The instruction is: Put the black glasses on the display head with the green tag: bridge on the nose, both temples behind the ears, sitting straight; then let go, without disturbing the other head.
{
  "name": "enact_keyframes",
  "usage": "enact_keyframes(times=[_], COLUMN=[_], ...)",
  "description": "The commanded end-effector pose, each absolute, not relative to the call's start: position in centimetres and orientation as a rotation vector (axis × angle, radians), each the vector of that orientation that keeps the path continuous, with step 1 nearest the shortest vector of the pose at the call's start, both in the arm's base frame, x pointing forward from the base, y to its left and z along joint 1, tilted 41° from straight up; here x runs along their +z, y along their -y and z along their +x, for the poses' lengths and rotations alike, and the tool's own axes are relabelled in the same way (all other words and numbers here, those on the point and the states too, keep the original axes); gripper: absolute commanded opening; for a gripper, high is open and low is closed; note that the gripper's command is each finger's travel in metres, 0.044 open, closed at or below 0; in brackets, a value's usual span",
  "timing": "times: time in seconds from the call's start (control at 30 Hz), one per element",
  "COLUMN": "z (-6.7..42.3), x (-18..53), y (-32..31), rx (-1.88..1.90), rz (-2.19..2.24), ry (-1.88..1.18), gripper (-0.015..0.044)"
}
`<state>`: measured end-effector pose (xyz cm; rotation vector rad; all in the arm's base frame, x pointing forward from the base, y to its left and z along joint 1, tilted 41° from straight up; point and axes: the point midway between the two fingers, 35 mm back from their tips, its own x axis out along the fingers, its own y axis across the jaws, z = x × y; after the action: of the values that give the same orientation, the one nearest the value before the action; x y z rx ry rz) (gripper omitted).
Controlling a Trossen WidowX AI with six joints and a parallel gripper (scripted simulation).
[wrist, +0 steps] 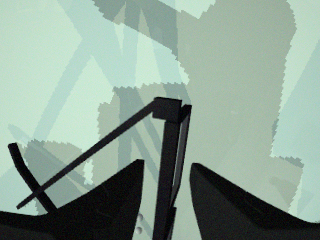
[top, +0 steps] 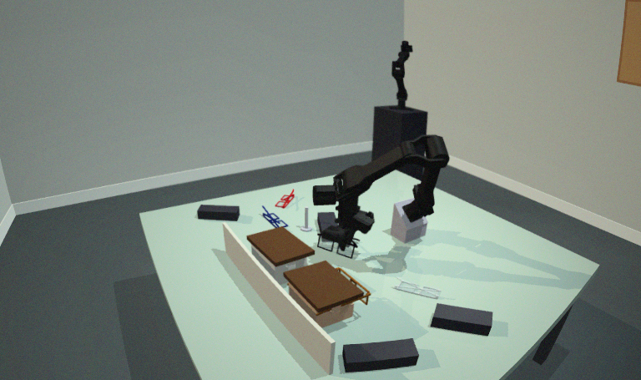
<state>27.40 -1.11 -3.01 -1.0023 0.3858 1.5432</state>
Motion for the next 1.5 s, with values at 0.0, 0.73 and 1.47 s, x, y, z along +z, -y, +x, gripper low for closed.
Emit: enact_keyframes(times=[0.0, 0.73, 1.47], z=[27.3, 27.1, 26.9], x=[-3.2, -3.3, 2.5], y=[0.8, 1.0, 6.4], rx=[1.54, 1.542, 1.54], rz=[-0.991, -0.997, -0.996], ry=[-0.386, -0.389, -0.393], gripper=[0.012, 0.0027, 0.0])
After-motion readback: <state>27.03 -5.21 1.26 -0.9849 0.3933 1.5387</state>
